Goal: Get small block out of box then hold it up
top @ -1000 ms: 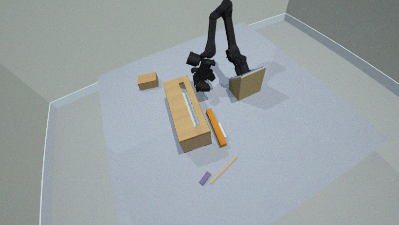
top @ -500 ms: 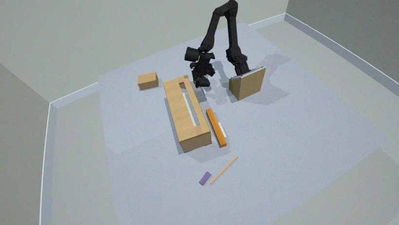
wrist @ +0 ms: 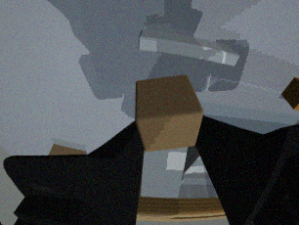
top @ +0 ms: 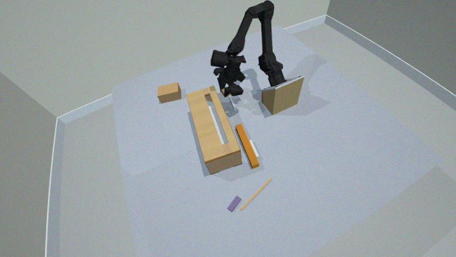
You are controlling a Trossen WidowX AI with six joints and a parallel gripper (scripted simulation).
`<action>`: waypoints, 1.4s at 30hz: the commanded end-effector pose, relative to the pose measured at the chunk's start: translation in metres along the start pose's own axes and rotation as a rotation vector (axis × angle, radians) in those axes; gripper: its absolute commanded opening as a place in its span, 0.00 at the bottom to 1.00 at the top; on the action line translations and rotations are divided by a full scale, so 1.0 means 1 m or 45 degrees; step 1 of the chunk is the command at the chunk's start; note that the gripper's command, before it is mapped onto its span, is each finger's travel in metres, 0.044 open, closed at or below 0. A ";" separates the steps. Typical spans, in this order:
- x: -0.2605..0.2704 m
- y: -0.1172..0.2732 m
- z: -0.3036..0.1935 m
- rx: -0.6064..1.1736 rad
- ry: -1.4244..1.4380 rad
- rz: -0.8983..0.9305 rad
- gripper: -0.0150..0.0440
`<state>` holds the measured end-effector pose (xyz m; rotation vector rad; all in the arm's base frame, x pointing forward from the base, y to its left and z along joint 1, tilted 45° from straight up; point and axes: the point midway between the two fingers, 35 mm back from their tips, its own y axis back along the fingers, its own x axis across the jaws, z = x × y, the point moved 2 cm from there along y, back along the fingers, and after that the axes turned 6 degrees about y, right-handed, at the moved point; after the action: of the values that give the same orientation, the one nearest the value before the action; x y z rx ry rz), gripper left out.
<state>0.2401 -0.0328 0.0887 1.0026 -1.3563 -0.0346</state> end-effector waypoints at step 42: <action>0.003 0.028 -0.007 -0.069 2.277 -0.009 0.25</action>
<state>0.2325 -0.0151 0.1061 0.6228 0.1681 0.6226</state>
